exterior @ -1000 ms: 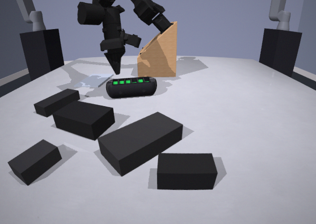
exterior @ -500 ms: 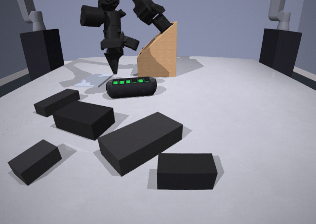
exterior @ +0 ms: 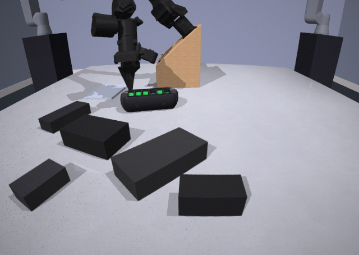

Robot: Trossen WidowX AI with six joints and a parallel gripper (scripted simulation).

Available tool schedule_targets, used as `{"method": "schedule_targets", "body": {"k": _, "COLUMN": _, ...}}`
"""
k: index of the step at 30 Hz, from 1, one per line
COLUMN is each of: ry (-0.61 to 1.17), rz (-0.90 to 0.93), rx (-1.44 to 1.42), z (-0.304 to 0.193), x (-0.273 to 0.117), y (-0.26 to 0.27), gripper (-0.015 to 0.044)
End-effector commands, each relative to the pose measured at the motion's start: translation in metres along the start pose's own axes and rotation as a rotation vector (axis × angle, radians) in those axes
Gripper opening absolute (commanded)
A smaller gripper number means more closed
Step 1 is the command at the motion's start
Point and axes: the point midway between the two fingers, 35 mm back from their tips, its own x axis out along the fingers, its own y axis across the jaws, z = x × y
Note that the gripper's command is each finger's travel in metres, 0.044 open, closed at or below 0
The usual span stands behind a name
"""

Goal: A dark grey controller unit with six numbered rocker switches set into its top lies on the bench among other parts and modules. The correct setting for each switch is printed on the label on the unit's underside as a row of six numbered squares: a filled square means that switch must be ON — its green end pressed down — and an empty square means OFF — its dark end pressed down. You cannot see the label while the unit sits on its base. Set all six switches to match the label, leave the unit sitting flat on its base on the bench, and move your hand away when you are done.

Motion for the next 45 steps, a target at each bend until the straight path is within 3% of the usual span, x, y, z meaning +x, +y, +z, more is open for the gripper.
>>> {"method": "schedule_targets", "body": {"k": 1, "ry": -0.008, "rz": 0.001, "rx": -0.005, "z": 0.002, "x": 0.008, "y": 0.003, "gripper": 0.0}}
{"method": "schedule_targets", "body": {"k": 17, "ry": -0.007, "rz": 0.001, "rx": -0.006, "z": 0.003, "x": 0.032, "y": 0.012, "gripper": 0.0}}
{"method": "schedule_targets", "body": {"k": 45, "ry": -0.007, "rz": 0.001, "rx": -0.006, "z": 0.003, "x": 0.035, "y": 0.003, "gripper": 0.0}}
